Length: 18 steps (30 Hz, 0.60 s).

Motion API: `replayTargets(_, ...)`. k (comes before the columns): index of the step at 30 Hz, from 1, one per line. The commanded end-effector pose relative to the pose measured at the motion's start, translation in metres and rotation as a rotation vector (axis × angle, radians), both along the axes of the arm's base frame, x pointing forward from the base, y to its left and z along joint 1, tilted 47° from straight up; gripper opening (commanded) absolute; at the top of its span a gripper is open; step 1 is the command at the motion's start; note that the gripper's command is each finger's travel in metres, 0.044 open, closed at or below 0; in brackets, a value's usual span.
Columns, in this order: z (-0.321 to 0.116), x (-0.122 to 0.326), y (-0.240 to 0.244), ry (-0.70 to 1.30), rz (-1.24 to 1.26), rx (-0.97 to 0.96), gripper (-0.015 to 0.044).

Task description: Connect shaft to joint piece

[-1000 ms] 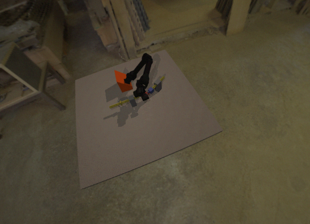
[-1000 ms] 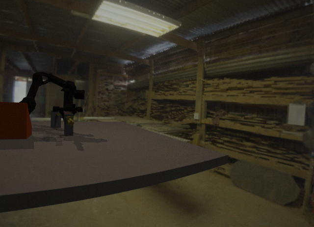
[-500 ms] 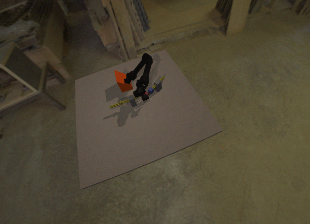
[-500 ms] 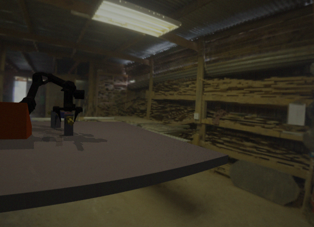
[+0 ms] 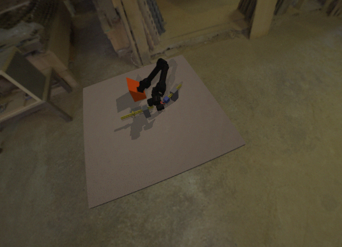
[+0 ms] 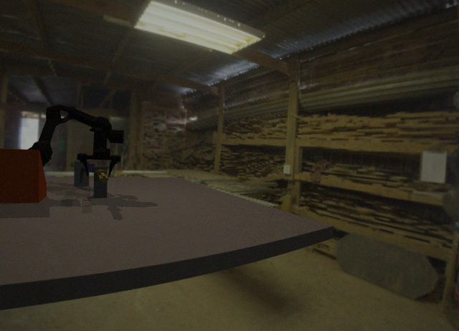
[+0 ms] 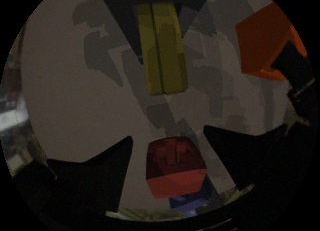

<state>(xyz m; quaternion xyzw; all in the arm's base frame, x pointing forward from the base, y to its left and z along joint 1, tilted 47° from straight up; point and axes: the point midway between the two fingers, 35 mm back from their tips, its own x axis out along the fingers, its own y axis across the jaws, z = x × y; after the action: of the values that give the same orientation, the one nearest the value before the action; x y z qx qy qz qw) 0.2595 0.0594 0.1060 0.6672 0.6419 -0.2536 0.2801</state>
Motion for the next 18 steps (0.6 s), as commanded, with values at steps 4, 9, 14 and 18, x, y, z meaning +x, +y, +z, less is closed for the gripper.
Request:
replayTargets(4, 0.020, 0.000, -0.011, -0.008, -0.016, -0.192, 0.0440)
replayTargets(9, 0.021, 0.000, -0.011, -0.008, -0.017, -0.198, 0.0440)
replayTargets(14, 0.028, 0.001, -0.020, -0.068, 0.029, -0.194, 0.0440)
replayTargets(18, 0.039, 0.001, -0.034, -0.167, 0.102, -0.191, 0.0440)
